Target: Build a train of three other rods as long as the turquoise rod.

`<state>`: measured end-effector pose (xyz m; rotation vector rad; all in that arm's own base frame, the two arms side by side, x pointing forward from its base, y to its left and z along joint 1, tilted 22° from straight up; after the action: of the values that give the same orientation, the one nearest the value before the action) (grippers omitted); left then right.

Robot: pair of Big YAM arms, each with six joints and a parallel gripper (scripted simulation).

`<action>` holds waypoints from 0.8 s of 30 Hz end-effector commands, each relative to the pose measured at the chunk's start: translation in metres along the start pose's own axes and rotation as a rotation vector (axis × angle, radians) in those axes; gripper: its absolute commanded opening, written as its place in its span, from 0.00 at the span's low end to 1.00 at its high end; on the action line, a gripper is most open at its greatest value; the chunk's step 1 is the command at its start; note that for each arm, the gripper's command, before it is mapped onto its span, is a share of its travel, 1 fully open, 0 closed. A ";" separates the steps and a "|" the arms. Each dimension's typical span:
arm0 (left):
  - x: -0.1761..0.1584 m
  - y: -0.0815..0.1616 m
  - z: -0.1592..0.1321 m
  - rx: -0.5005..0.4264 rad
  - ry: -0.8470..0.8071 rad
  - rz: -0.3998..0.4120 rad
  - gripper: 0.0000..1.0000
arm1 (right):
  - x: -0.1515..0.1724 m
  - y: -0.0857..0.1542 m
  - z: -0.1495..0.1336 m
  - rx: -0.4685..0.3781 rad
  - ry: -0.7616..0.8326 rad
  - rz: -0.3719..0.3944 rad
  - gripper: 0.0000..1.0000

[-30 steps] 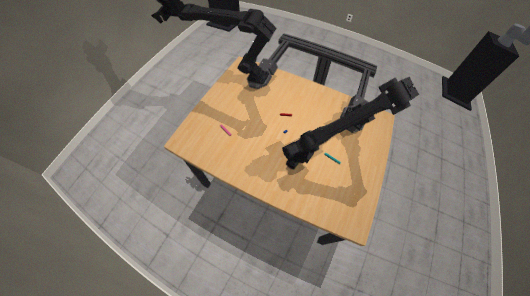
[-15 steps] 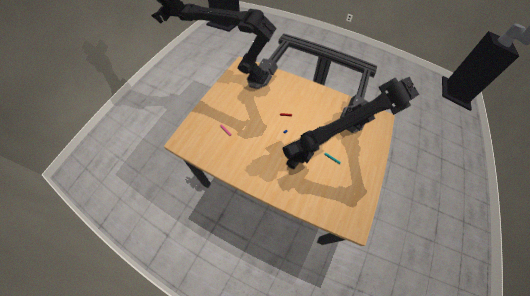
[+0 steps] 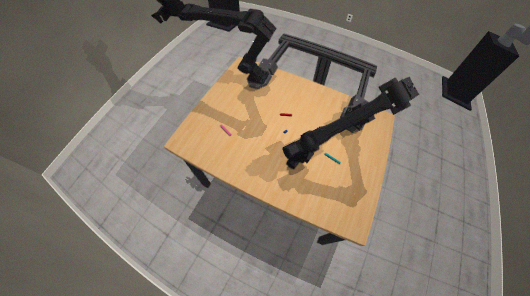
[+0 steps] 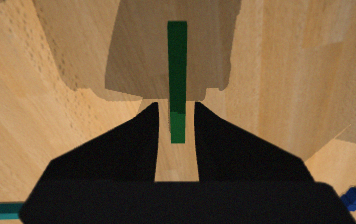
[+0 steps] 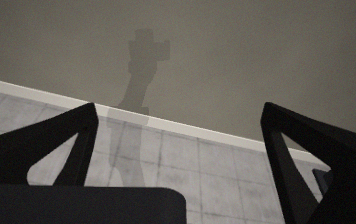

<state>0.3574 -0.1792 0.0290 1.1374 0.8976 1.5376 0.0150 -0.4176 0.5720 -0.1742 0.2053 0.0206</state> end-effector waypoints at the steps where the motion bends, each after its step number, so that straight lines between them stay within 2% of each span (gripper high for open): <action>1: 0.002 0.007 0.004 -0.018 0.021 -0.015 0.23 | -0.018 -0.003 0.042 -0.081 -0.012 -0.039 1.00; 12: 0.002 0.006 0.004 -0.018 0.020 -0.014 0.23 | -0.018 -0.003 0.042 -0.081 -0.012 -0.039 1.00; 24: -0.007 0.008 0.018 -0.025 0.024 -0.020 0.23 | -0.018 -0.003 0.042 -0.081 -0.012 -0.039 1.00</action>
<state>0.3574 -0.1792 0.0290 1.1374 0.8976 1.5376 0.0150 -0.4176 0.5720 -0.1742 0.2053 0.0206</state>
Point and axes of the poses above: on each arm, the point where the finger pads meet when closed, its own y axis back along the fingers, its own x axis across the jaws, z = x × y, the point moved 2 cm from there along y, back along the fingers, and after that the axes turned 11 degrees about y, right-handed, at the moved point
